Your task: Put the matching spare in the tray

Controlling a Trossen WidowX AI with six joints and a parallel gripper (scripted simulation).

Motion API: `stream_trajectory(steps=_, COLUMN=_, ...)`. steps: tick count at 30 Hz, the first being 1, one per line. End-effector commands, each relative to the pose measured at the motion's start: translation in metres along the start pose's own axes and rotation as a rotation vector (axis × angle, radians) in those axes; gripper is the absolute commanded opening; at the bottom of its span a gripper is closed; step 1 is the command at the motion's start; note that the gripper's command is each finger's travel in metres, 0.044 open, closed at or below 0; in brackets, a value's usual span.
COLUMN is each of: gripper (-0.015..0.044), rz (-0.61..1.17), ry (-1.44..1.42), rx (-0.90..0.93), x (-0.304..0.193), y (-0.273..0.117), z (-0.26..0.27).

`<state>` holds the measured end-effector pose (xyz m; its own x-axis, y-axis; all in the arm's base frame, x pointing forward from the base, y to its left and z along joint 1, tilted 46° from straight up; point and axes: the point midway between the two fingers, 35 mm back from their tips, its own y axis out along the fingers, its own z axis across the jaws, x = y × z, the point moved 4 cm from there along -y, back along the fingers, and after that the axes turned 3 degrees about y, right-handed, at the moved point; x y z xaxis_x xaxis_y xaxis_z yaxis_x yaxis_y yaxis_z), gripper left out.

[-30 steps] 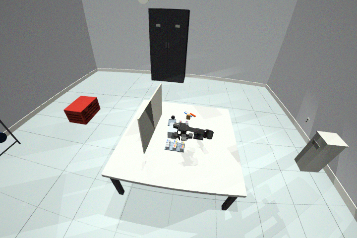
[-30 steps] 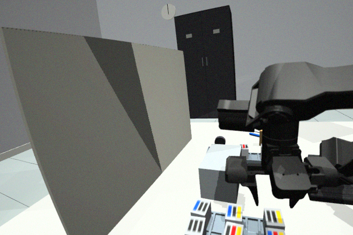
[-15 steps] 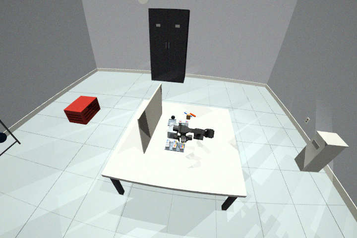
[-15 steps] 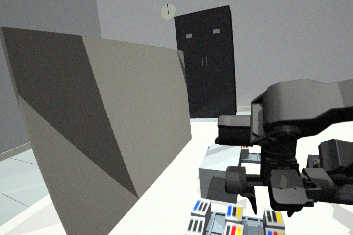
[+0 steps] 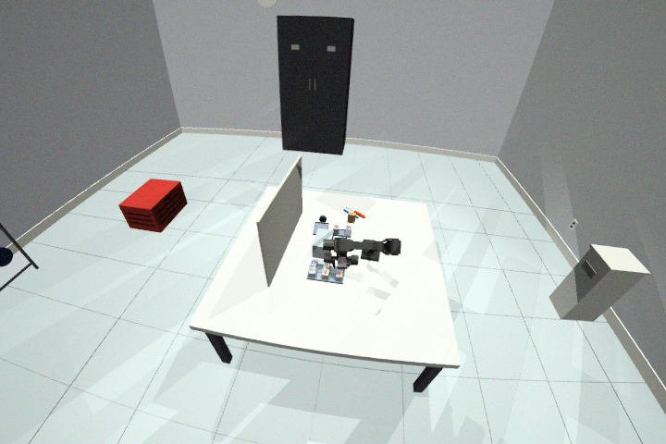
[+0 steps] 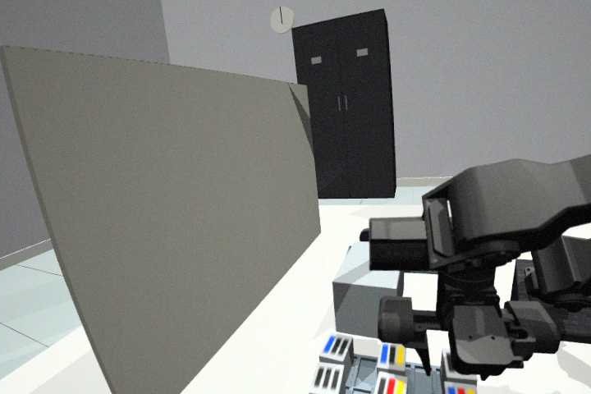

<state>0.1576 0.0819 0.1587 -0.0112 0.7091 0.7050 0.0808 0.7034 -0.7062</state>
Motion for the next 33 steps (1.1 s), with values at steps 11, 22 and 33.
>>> stream_trajectory(steps=11, gripper=0.03, rz=-0.015, ry=0.003, rx=0.0, x=0.0019, y=0.0121, z=0.0028)
stream_trajectory(steps=22, gripper=0.0109, rz=-0.01, ry=-0.001, rx=-0.001, x=0.0018, y=0.011, z=0.0022)
stream_trajectory(steps=33, gripper=0.0, rz=-0.01, ry=-0.001, rx=-0.001, x=0.0018, y=0.011, z=0.0022)
